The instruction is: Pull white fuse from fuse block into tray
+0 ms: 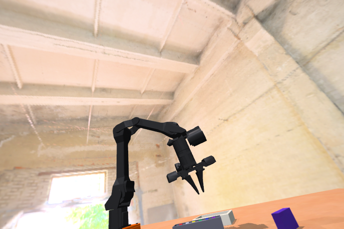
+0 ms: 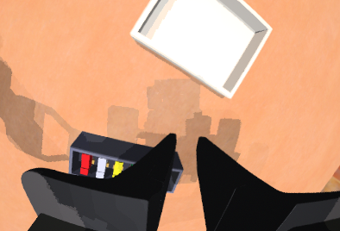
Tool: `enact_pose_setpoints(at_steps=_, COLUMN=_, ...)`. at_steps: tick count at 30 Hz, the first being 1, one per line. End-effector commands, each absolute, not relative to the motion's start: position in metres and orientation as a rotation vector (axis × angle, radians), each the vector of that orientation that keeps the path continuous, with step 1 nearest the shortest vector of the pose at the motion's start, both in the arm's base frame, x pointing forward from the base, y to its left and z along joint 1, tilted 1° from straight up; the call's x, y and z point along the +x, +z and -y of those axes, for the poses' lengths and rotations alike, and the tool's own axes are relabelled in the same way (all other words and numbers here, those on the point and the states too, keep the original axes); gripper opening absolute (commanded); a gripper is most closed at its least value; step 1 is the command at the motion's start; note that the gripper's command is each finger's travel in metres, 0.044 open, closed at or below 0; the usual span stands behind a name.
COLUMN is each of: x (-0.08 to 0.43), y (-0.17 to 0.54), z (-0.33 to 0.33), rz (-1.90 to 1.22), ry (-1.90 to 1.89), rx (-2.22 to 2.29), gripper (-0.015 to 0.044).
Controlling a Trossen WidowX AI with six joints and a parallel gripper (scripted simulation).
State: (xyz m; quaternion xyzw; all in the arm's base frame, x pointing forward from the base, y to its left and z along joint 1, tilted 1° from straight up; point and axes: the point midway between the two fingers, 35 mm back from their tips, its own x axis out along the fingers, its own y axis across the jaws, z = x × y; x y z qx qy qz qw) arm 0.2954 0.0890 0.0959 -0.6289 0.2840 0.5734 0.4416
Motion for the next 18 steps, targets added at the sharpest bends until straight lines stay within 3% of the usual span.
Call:
enact_pose_setpoints(at_steps=1, x=0.286, y=0.072, z=-0.020, rz=-0.949, ry=1.390, rx=-1.491, gripper=0.0071)
enact_pose_setpoints(at_steps=5, x=0.276, y=0.065, z=0.006, rz=-1.031, ry=1.379, rx=-1.455, gripper=0.0071)
enact_pose_setpoints(at_steps=18, x=0.276, y=0.060, z=0.006, rz=-1.031, ry=1.379, rx=-1.455, gripper=0.0071)
